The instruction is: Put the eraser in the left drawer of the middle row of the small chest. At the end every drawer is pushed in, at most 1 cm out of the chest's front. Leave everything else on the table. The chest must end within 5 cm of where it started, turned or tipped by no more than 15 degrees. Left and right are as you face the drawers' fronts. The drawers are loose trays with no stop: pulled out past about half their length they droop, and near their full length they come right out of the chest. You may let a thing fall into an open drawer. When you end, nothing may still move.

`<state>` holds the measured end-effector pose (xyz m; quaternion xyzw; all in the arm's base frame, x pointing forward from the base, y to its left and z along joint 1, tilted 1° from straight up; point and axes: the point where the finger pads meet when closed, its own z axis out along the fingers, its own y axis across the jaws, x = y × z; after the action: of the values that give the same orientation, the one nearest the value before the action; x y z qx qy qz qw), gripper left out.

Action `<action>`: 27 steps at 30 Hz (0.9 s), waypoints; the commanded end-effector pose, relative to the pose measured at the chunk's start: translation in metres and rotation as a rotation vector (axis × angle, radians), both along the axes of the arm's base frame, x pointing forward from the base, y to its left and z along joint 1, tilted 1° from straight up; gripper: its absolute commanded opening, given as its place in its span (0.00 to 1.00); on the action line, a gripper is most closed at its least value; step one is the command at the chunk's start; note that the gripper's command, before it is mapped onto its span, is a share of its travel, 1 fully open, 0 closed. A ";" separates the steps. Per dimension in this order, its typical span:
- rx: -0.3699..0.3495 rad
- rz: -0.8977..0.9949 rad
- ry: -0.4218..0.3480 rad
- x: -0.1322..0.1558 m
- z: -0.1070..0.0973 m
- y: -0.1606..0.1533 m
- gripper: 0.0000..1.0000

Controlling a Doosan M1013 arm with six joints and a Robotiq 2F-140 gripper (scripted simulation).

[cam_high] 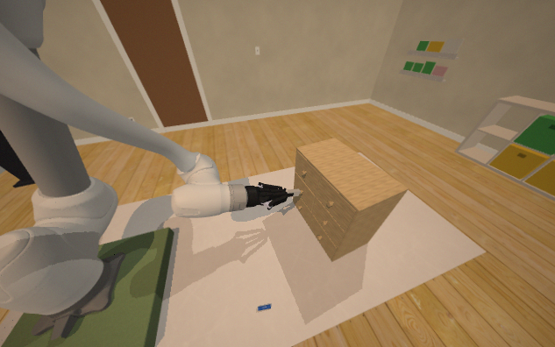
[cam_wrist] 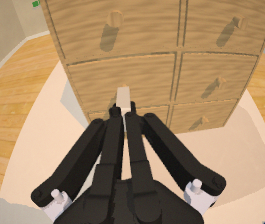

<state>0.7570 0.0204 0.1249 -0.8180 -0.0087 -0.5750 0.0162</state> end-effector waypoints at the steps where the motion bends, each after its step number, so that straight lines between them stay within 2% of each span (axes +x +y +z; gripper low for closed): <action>1: 0.000 -0.001 0.002 0.002 -0.001 0.001 0.00; 27: 0.000 -0.001 0.002 -0.002 -0.001 0.001 0.00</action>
<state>0.7569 0.0204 0.1248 -0.8180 -0.0087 -0.5749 0.0162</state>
